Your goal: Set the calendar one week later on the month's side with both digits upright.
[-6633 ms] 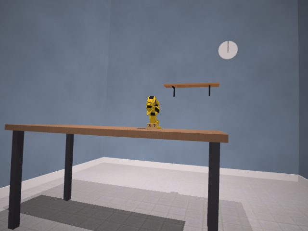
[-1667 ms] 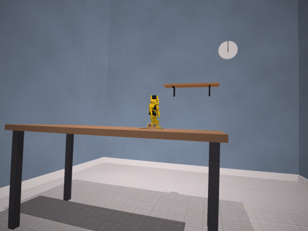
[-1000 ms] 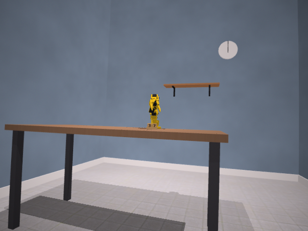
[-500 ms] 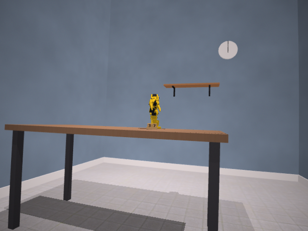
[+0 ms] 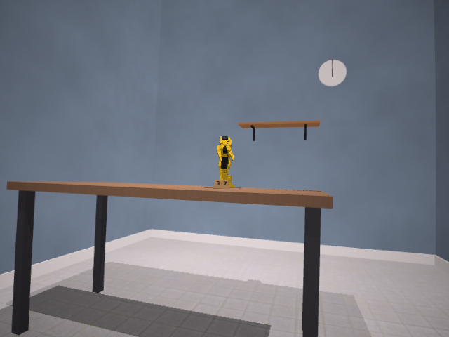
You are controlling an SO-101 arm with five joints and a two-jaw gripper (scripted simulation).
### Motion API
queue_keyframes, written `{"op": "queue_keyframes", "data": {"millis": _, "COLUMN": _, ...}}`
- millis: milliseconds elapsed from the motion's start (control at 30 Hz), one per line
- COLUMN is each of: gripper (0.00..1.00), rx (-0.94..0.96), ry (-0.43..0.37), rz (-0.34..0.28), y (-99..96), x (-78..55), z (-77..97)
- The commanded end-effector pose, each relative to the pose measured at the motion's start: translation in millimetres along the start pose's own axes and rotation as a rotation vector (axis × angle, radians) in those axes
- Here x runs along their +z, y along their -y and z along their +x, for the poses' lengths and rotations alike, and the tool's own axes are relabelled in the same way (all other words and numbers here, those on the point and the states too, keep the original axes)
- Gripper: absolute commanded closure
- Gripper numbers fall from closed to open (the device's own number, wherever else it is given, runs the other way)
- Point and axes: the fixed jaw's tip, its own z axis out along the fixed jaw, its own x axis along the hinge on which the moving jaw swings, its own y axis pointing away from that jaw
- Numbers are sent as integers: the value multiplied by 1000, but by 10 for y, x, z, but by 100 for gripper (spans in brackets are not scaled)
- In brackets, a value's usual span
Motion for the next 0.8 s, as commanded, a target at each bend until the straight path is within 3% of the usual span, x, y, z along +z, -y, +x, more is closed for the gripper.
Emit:
{"op": "queue_keyframes", "data": {"millis": 0, "gripper": 65, "rx": 155, "ry": -8, "rz": -10, "y": -24, "x": -43, "z": 56}}
{"op": "queue_keyframes", "data": {"millis": 100, "gripper": 65, "rx": 195, "ry": -4, "rz": -13, "y": -30, "x": -42, "z": 55}}
{"op": "queue_keyframes", "data": {"millis": 600, "gripper": 65, "rx": 837, "ry": 52, "rz": -80, "y": -101, "x": -9, "z": 51}}
{"op": "queue_keyframes", "data": {"millis": 767, "gripper": 65, "rx": 954, "ry": 58, "rz": -96, "y": -112, "x": -2, "z": 52}}
